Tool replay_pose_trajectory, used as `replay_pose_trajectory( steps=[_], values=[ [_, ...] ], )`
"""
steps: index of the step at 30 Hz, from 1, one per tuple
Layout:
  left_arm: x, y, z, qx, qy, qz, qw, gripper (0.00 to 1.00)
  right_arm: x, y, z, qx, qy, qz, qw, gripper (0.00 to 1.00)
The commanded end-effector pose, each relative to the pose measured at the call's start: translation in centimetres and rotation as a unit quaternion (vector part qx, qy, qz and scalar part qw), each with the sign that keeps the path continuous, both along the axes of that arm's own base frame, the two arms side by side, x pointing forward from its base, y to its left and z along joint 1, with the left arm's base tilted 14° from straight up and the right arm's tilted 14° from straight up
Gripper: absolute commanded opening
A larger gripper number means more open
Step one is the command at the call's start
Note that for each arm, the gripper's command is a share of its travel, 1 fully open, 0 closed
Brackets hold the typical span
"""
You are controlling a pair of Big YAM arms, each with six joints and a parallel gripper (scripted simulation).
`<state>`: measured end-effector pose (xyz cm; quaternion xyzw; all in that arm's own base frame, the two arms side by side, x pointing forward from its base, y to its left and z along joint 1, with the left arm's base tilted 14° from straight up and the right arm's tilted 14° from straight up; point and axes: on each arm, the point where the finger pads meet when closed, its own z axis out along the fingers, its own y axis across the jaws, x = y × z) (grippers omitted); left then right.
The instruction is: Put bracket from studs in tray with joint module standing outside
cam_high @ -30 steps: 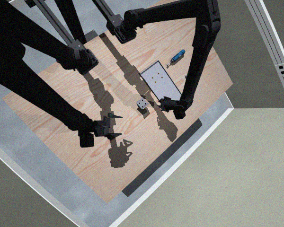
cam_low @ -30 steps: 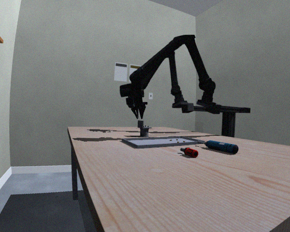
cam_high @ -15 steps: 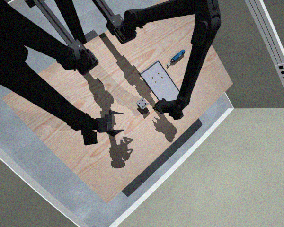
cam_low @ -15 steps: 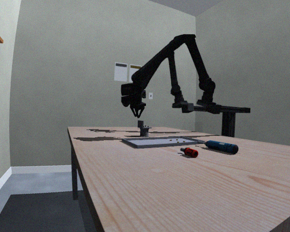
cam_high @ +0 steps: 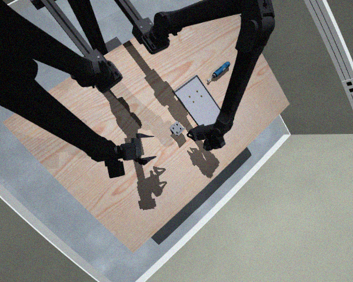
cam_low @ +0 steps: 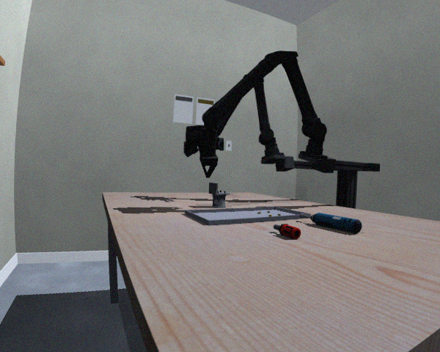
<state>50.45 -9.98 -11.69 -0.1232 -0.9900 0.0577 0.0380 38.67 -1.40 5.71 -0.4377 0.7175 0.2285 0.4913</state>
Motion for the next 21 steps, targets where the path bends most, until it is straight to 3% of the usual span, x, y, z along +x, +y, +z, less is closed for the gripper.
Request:
replay_pose_trajectory(
  steps=[1, 8, 21],
  values=[
    [1.1, -2.4, 2.2, -0.025, -0.057, -0.164, 0.985, 0.29, 0.8, 0.4, 0.0, -0.016, -0.014, 0.029, 0.999, 1.0],
    [0.8, -2.4, 2.3, -0.021, -0.072, -0.254, 0.964, 0.29, 0.4, 0.8, -0.3, -0.021, -0.015, 0.041, 0.999, 1.0],
    [-0.5, -1.5, 2.0, 0.061, -0.076, -0.491, 0.866, 0.29, -0.9, 2.5, -1.3, -0.03, -0.009, 0.082, 0.996, 1.0]
  ],
)
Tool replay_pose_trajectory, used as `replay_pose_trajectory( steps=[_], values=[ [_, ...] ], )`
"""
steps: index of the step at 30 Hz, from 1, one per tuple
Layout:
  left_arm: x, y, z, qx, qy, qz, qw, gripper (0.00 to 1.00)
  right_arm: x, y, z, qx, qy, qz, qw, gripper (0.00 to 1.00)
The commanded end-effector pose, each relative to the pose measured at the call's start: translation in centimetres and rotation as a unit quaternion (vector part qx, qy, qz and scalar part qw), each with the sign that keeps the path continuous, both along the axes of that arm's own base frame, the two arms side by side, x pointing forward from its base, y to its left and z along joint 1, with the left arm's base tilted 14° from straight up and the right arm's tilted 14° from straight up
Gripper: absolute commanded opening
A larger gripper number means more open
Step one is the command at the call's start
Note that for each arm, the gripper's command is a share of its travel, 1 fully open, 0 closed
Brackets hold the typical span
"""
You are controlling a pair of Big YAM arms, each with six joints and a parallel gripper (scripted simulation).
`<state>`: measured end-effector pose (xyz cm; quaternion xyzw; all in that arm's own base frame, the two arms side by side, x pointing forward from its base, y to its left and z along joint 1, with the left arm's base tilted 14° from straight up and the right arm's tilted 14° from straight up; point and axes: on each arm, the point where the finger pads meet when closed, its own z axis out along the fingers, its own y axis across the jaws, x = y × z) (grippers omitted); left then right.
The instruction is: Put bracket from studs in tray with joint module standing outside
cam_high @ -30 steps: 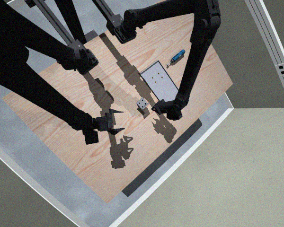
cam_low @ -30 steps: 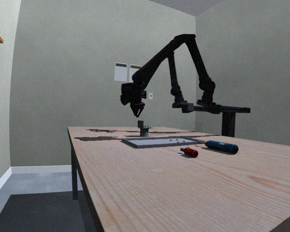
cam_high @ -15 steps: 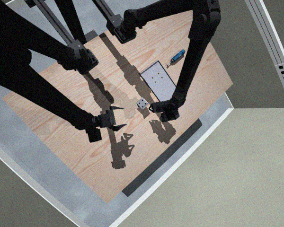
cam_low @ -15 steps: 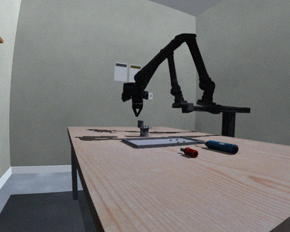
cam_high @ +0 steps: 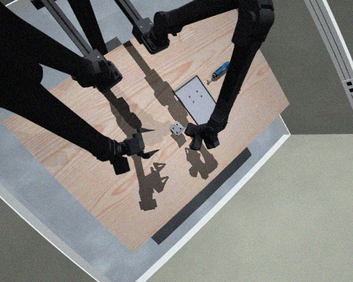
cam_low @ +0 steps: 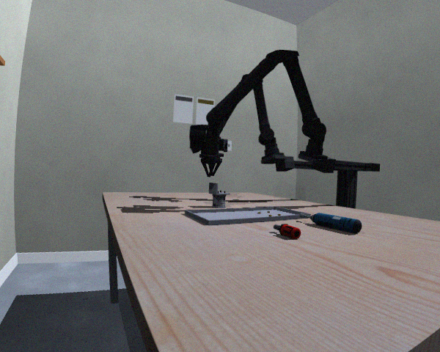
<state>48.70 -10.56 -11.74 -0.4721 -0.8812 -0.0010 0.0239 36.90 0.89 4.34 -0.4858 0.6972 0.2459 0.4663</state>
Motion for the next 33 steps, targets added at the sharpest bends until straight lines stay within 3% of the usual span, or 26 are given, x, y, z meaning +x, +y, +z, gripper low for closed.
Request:
replay_pose_trajectory(
  steps=[1, 3, 7, 12, 20, 26, 28, 33],
  values=[
    [1.3, -1.0, 2.0, 0.016, -0.042, -0.146, 0.988, 0.29, 0.9, 0.2, 0.1, -0.012, -0.014, 0.025, 1.0, 1.0],
    [1.1, -1.0, 1.9, 0.025, -0.042, -0.169, 0.984, 0.29, 0.8, 0.1, 0.1, -0.011, -0.012, 0.023, 1.0, 1.0],
    [-1.8, -1.6, -1.7, 0.072, -0.003, -0.24, 0.968, 0.29, 0.7, -0.1, 0.0, -0.007, -0.003, 0.015, 1.0, 1.0],
    [-2.4, -1.5, -2.2, 0.099, 0.002, -0.271, 0.958, 0.29, 0.7, -0.1, 0.0, -0.006, -0.003, 0.015, 1.0, 1.0],
    [-0.1, -0.6, -2.1, 0.101, -0.016, -0.247, 0.964, 0.29, 0.7, -0.1, 0.0, -0.006, -0.003, 0.015, 1.0, 1.0],
    [0.2, 0.4, -5.5, 0.101, -0.015, -0.245, 0.964, 0.29, 0.4, 0.1, 0.3, -0.008, -0.009, 0.015, 1.0, 1.0],
    [-0.9, -0.3, -5.3, 0.101, -0.011, -0.247, 0.964, 0.28, 0.4, 0.1, 0.3, -0.008, -0.009, 0.015, 1.0, 1.0],
    [0.1, -0.8, -5.7, 0.1, -0.01, -0.252, 0.963, 0.24, 0.4, 0.1, 0.3, -0.008, -0.009, 0.015, 1.0, 1.0]
  ],
)
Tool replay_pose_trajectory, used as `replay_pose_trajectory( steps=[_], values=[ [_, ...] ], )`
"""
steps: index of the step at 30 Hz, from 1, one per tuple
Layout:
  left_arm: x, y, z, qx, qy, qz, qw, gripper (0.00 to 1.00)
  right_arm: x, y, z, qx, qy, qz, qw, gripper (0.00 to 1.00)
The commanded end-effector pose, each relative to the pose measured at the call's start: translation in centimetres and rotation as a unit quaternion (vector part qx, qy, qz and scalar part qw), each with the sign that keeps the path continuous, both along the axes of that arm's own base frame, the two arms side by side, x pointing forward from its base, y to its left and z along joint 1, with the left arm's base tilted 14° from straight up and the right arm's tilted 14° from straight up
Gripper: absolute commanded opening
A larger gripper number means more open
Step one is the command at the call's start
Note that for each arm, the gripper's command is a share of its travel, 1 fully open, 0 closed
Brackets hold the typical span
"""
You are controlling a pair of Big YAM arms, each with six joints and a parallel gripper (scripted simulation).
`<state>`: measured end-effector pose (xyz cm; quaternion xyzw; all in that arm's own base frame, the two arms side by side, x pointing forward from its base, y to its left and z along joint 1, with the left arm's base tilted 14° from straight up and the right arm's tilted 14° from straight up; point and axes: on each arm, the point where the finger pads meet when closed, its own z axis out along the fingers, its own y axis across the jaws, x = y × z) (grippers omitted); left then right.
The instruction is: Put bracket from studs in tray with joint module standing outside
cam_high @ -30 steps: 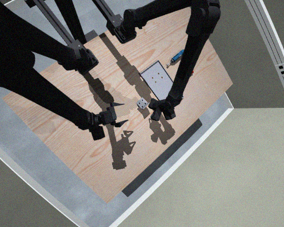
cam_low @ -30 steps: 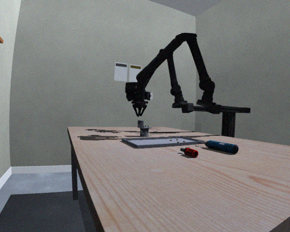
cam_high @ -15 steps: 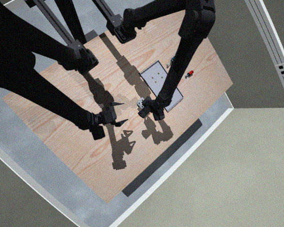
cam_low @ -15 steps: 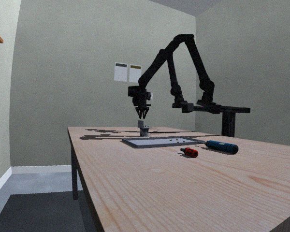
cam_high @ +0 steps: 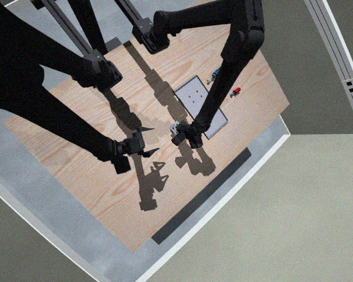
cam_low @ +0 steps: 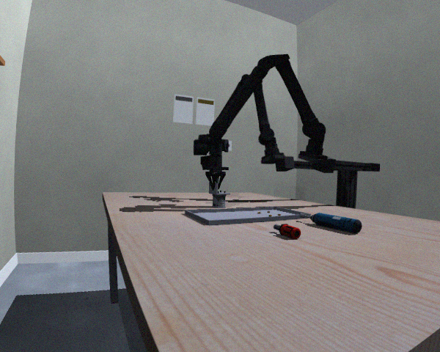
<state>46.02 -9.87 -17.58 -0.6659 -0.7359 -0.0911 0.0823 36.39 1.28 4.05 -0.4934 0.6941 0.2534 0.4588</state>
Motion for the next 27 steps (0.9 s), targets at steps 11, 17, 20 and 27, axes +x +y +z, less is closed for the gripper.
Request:
replay_pose_trajectory(
  steps=[11, 17, 20, 27],
  values=[
    [2.1, -1.0, 1.2, -0.011, -0.029, -0.01, 0.999, 0.09, 0.9, -0.3, 0.6, -0.006, -0.014, 0.003, 1.0, 1.0],
    [2.5, -1.1, 1.3, -0.012, -0.033, -0.01, 0.999, 0.0, 0.9, -0.3, 0.6, -0.006, -0.014, 0.003, 1.0, 1.0],
    [2.5, -1.1, 1.3, -0.011, -0.032, -0.01, 0.999, 0.0, 0.9, -0.3, 0.6, -0.006, -0.014, 0.003, 1.0, 1.0],
    [3.6, -2.4, 2.7, -0.016, -0.046, -0.017, 0.999, 0.0, 0.9, -0.3, 0.6, -0.006, -0.014, 0.003, 1.0, 1.0]
  ],
)
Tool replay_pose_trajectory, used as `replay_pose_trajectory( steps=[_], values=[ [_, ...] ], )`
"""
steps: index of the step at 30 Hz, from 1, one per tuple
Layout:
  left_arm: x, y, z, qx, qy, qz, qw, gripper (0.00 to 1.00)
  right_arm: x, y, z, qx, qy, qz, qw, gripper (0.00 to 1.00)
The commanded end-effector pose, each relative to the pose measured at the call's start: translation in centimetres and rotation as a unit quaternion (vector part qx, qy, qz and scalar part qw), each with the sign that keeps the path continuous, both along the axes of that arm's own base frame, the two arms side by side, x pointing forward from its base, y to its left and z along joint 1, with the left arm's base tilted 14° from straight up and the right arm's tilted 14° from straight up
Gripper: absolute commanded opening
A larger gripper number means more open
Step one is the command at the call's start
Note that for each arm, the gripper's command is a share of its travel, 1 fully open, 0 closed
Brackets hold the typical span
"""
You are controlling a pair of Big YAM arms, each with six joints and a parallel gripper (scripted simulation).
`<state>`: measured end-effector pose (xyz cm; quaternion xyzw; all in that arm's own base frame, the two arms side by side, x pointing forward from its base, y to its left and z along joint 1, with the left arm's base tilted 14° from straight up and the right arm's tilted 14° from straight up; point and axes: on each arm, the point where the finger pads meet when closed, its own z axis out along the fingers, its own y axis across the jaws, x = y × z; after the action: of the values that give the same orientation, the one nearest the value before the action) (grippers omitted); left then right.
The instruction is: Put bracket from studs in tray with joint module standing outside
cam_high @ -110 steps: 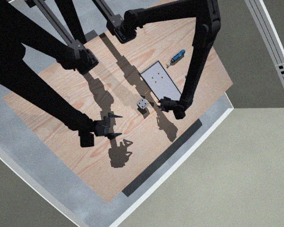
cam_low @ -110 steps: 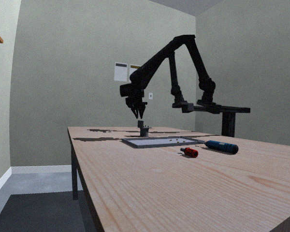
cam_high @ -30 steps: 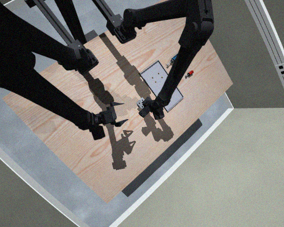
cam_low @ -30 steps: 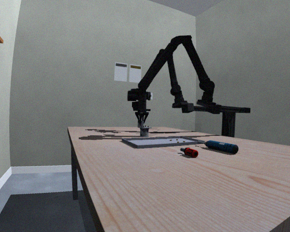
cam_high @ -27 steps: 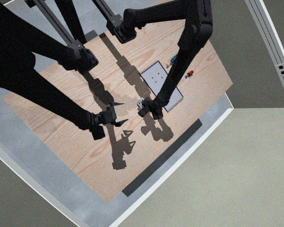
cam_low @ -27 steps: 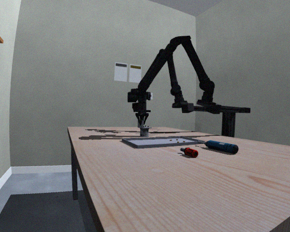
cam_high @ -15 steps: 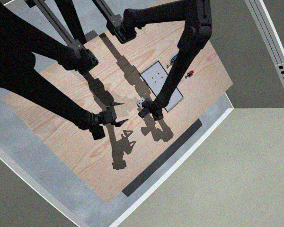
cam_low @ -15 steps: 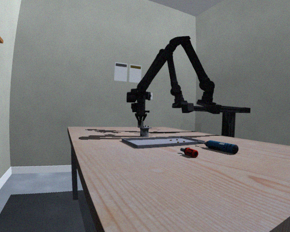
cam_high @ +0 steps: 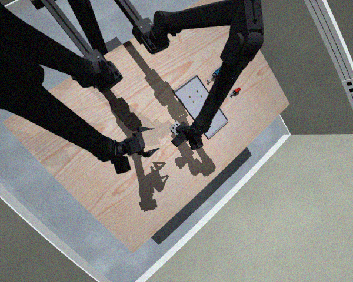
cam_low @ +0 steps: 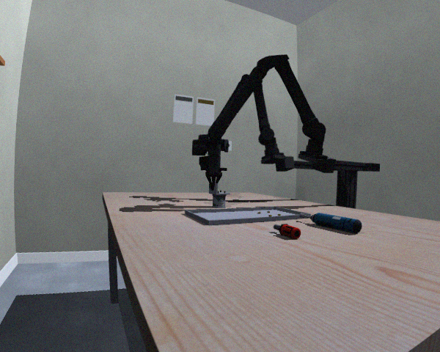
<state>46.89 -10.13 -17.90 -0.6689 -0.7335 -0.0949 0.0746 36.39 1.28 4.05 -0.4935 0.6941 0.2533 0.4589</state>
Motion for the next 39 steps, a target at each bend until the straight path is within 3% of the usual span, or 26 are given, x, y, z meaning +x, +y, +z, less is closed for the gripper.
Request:
replay_pose_trajectory(
  steps=[1, 10, 24, 34, 39],
  values=[
    [2.9, -2.2, 3.1, -0.015, -0.04, -0.012, 0.999, 0.0, 0.9, -0.3, 0.6, -0.006, -0.014, 0.003, 1.0, 1.0],
    [3.3, -2.8, 4.6, -0.019, -0.048, -0.008, 0.999, 0.0, 0.9, -0.3, 0.6, -0.006, -0.014, 0.003, 1.0, 1.0],
    [0.4, -1.5, 5.2, -0.006, -0.014, 0.002, 1.0, 0.0, 0.9, -0.3, 0.6, -0.006, -0.014, 0.003, 1.0, 1.0],
    [1.0, -2.7, 7.1, -0.009, -0.021, -0.003, 1.0, 0.0, 0.9, -0.3, 0.6, -0.006, -0.014, 0.003, 1.0, 1.0],
    [3.8, 0.7, 8.4, -0.018, -0.032, -0.018, 0.999, 0.0, 0.5, 2.1, -0.4, -0.01, 0.026, 0.003, 1.0, 1.0]
  ],
)
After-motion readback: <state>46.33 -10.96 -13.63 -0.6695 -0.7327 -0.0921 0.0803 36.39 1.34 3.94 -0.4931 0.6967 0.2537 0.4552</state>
